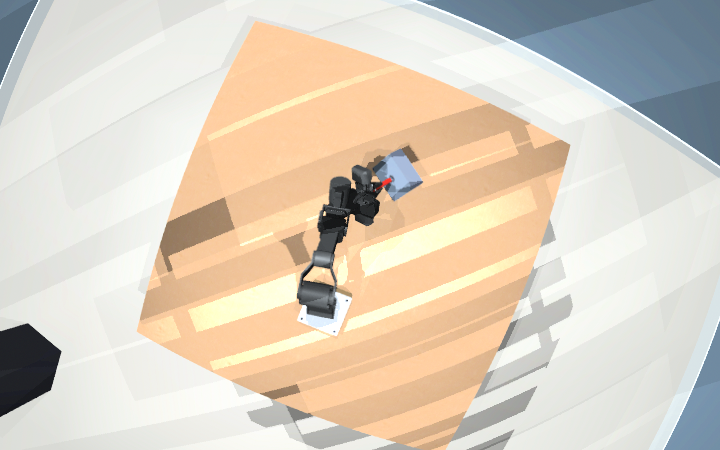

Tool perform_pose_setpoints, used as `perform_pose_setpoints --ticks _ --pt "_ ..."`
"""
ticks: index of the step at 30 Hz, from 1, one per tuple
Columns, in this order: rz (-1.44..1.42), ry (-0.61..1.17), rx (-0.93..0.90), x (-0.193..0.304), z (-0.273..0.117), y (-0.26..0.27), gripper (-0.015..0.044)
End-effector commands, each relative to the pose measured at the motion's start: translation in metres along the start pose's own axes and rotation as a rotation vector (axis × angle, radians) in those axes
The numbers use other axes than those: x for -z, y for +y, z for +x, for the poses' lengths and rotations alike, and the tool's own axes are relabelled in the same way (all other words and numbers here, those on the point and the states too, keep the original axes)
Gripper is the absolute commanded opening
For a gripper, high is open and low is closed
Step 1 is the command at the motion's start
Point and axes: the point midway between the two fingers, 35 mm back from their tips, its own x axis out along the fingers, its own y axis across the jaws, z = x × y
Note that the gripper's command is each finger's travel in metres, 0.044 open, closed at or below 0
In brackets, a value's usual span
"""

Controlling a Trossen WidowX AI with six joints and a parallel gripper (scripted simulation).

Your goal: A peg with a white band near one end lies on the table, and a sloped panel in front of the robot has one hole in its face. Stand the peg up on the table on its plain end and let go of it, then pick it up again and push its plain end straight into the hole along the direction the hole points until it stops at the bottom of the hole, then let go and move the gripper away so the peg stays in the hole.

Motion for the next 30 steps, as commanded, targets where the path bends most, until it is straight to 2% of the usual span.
perform_pose_setpoints --ticks 1,30 --pt "0.003 -0.002 -0.001 0.0 0.001 0.002 0.0" --pt "0.003 -0.002 -0.002 0.0 0.012 0.003 0.0"
